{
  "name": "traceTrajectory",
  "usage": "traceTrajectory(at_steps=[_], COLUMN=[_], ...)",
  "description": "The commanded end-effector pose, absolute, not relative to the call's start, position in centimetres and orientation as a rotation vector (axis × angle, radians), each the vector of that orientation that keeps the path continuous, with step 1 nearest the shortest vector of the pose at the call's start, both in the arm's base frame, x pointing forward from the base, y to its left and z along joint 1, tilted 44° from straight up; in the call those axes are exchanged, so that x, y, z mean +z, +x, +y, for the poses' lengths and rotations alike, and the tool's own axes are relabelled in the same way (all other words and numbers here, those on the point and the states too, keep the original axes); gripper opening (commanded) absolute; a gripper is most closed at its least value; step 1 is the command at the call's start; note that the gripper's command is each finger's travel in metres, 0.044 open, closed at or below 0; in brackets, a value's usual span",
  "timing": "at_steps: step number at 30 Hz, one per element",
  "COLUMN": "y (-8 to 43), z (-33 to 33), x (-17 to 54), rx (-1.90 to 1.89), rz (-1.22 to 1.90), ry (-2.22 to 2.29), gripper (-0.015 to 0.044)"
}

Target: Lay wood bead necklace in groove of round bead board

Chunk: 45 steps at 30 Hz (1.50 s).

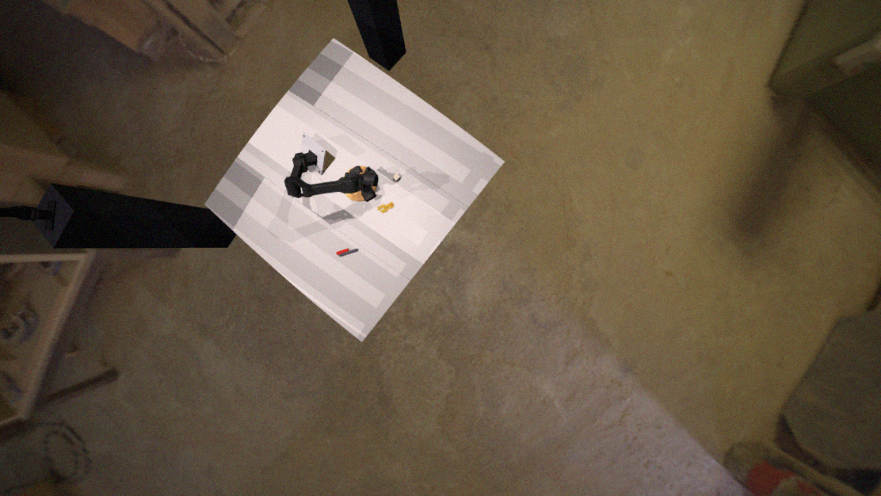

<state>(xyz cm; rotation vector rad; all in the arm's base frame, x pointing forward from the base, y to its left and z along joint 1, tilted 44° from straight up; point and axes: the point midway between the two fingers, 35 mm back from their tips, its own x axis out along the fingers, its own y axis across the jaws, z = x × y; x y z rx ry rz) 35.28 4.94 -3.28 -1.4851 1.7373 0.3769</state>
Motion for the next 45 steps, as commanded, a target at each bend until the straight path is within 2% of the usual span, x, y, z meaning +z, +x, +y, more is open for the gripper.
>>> traceTrajectory(at_steps=[1,8,13,45], y=[35.23,35.18,35.19,35.19], z=[4.36,3.83,4.08,4.08], x=[-3.66,-4.15,-4.06,-4.06], rx=[0.374,0.375,0.378,0.378], rz=[1.742,1.744,1.743,1.743], ry=[-1.491,-1.491,-1.485,-1.485], gripper=[0.0120,0.0120,0.0000,0.0000])
